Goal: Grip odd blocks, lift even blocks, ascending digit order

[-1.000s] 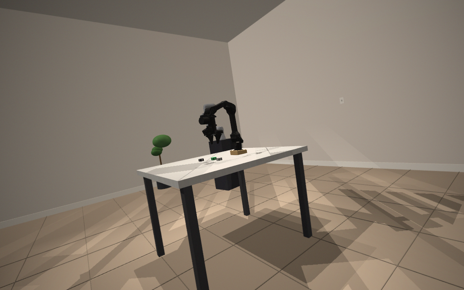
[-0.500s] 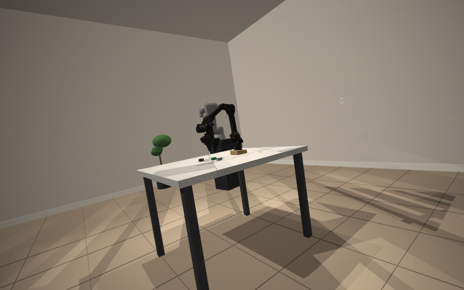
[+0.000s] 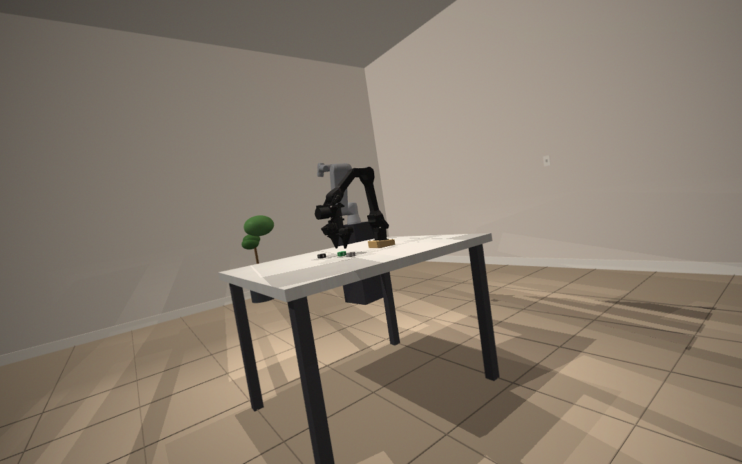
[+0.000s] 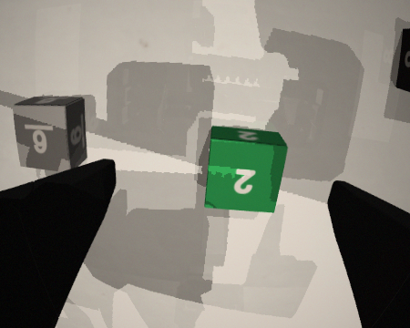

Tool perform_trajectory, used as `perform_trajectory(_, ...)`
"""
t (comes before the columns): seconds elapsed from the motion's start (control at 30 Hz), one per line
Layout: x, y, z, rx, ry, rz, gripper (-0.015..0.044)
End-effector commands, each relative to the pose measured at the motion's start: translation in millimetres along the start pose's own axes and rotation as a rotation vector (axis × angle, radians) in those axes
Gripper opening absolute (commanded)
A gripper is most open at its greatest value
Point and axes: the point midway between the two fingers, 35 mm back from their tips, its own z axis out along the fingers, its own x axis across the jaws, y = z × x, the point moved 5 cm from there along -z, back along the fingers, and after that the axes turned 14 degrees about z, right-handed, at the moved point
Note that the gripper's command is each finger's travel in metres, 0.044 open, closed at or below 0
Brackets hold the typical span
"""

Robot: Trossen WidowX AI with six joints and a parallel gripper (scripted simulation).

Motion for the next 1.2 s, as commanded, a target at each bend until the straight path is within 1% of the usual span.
perform_trajectory(0.0,-1,-3,11,0.014,-0.007,-0.005,0.04)
perform_trajectory(0.47,-1,-3,29,0.014,-0.007,-0.005,0.04)
perform_trajectory(0.8,-1,-3,29,0.014,-0.007,-0.005,0.0138)
perform_trajectory(0.83,-1,-3,29,0.014,-0.007,-0.005,0.012)
perform_trajectory(1.17,-1,-3,29,0.014,-0.007,-0.005,0.012)
